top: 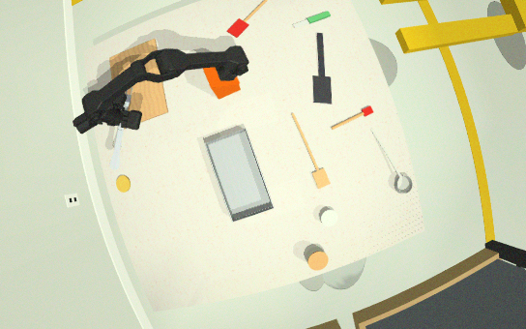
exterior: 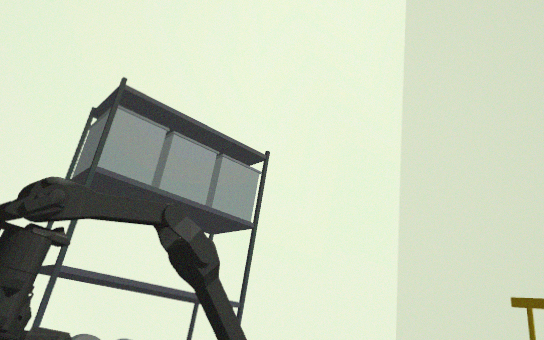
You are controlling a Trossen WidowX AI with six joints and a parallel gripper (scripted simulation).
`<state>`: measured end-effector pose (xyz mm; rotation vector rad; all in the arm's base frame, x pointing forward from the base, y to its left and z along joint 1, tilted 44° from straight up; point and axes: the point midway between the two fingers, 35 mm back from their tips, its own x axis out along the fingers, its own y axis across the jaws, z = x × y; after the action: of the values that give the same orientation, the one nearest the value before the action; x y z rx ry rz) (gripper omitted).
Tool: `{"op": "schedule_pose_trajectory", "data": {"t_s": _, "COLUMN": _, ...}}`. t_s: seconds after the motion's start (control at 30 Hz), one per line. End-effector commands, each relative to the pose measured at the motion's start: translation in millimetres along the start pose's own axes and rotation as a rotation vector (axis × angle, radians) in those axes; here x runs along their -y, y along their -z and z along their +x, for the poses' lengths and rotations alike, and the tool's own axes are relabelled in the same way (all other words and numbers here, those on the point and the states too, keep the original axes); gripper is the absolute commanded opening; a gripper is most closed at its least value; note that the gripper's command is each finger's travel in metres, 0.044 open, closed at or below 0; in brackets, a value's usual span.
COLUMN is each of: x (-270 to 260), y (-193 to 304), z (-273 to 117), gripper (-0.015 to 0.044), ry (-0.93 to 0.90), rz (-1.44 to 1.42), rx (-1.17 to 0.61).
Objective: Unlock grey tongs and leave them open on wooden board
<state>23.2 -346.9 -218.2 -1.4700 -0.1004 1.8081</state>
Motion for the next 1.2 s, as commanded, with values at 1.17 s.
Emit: {"op": "schedule_pose_trajectory", "data": {"t_s": 1.17, "x": -78, "y": -192, "z": 21, "gripper": -0.0150, "ry": 0.026, "rz": -0.415, "rx": 0.061}}
